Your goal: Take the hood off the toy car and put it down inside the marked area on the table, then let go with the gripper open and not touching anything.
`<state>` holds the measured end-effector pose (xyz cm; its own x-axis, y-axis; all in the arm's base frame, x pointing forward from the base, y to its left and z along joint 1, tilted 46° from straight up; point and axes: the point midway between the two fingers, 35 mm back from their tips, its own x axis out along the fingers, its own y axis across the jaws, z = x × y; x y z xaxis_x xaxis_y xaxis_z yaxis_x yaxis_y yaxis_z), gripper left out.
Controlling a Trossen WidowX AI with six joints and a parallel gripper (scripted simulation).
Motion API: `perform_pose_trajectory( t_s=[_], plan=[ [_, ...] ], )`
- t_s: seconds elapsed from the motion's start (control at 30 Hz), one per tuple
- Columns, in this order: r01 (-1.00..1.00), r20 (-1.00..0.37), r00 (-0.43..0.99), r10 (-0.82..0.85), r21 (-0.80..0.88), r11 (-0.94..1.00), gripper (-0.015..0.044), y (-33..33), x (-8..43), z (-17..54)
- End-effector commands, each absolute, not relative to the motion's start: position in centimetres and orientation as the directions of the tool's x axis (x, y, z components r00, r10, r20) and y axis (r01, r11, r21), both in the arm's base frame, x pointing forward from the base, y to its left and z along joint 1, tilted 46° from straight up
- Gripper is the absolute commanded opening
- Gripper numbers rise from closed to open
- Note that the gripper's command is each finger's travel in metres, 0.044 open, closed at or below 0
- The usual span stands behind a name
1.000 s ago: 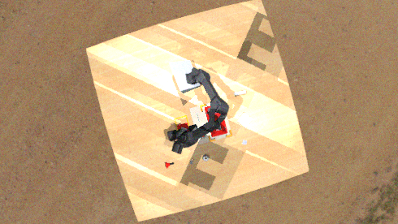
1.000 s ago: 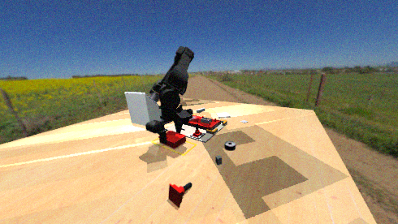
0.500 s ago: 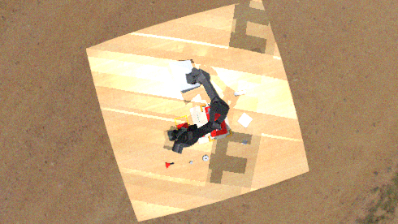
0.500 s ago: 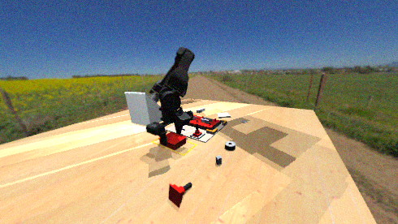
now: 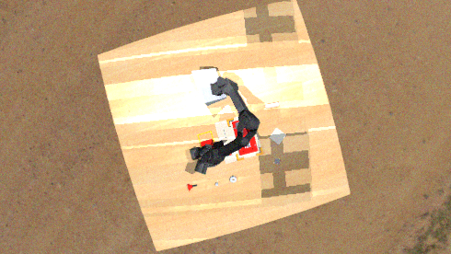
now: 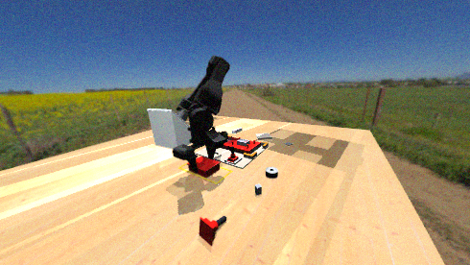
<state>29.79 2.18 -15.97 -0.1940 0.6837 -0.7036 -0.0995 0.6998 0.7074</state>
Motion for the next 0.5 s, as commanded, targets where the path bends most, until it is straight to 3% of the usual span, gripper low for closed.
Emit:
perform_pose_trajectory(
  t_s=[0.0, 0.03, 0.47],
  plan=[
    [-0.1, -0.704, -0.194, 0.684, 0.707, 0.7, 0.042, 2.2, 29.8, -16.0],
    [-0.1, -0.704, -0.194, 0.684, 0.707, 0.7, 0.044, 2.2, 29.8, -16.0],
    [-0.098, -0.702, -0.192, 0.686, 0.71, 0.698, 0.044, -2.9, 31.2, -10.9]
  ],
)
